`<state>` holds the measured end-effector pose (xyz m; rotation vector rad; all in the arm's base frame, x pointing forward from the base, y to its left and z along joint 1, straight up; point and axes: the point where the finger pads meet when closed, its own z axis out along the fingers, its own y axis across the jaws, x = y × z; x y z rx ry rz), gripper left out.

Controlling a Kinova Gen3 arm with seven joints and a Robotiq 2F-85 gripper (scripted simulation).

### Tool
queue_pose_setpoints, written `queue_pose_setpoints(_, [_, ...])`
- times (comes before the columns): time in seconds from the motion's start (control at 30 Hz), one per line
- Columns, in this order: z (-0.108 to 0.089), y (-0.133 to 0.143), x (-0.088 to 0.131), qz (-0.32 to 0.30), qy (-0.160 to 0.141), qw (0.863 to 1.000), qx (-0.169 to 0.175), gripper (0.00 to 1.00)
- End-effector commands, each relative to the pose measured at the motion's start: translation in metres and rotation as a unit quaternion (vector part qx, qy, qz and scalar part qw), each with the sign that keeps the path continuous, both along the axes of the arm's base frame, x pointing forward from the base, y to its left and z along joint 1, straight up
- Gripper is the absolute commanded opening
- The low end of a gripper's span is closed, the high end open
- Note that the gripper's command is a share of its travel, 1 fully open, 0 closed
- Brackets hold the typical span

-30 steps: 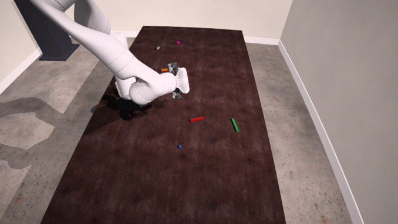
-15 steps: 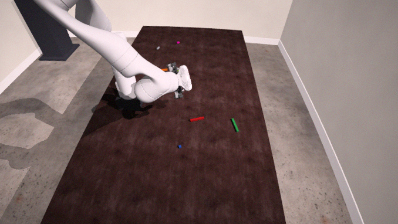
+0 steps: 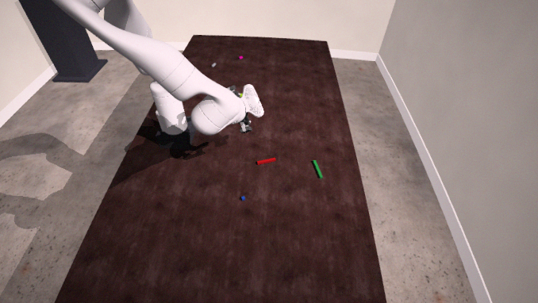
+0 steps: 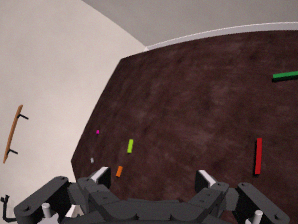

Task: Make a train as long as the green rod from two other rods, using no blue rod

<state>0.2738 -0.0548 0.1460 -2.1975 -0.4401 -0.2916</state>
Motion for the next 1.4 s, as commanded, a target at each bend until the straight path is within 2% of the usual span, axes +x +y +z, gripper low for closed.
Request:
queue_pose_setpoints(0.0, [0.0006,0.0012,0.0016,0.005,-0.003,1.000,-0.002,1.00])
queue_pose_setpoints(0.07, [0.0006,0.0012,0.0016,0.005,-0.003,1.000,-0.002,1.00])
queue_pose_setpoints(0.1, [-0.0008,0.0015,0.0023,0.030,-0.018,0.999,-0.012,1.00])
queue_pose_setpoints(0.27, [-0.0008,0.0015,0.0023,0.030,-0.018,0.999,-0.012,1.00])
queue_pose_setpoints(0.3, [-0.0021,0.0017,0.0031,0.056,-0.033,0.998,-0.022,1.00])
queue_pose_setpoints(0.47, [-0.0021,0.0017,0.0031,0.056,-0.033,0.998,-0.022,1.00])
queue_pose_setpoints(0.5, [-0.0033,0.0019,0.0041,0.082,-0.049,0.995,-0.031,1.00])
queue_pose_setpoints(0.77, [-0.0033,0.0019,0.0041,0.082,-0.049,0.995,-0.031,1.00])
queue_pose_setpoints(0.8, [-0.0045,0.0019,0.0052,0.108,-0.064,0.991,-0.041,1.00])
queue_pose_setpoints(0.97, [-0.0045,0.0019,0.0052,0.108,-0.064,0.991,-0.041,1.00])
queue_pose_setpoints(1.0, [-0.0056,0.0019,0.0066,0.134,-0.079,0.986,-0.049,1.00])
queue_pose_setpoints(1.17, [-0.0056,0.0019,0.0066,0.134,-0.079,0.986,-0.049,1.00])
queue_pose_setpoints(1.2, [-0.0065,0.0018,0.0081,0.161,-0.095,0.981,-0.058,1.00])
queue_pose_setpoints(1.37, [-0.0065,0.0018,0.0081,0.161,-0.095,0.981,-0.058,1.00])
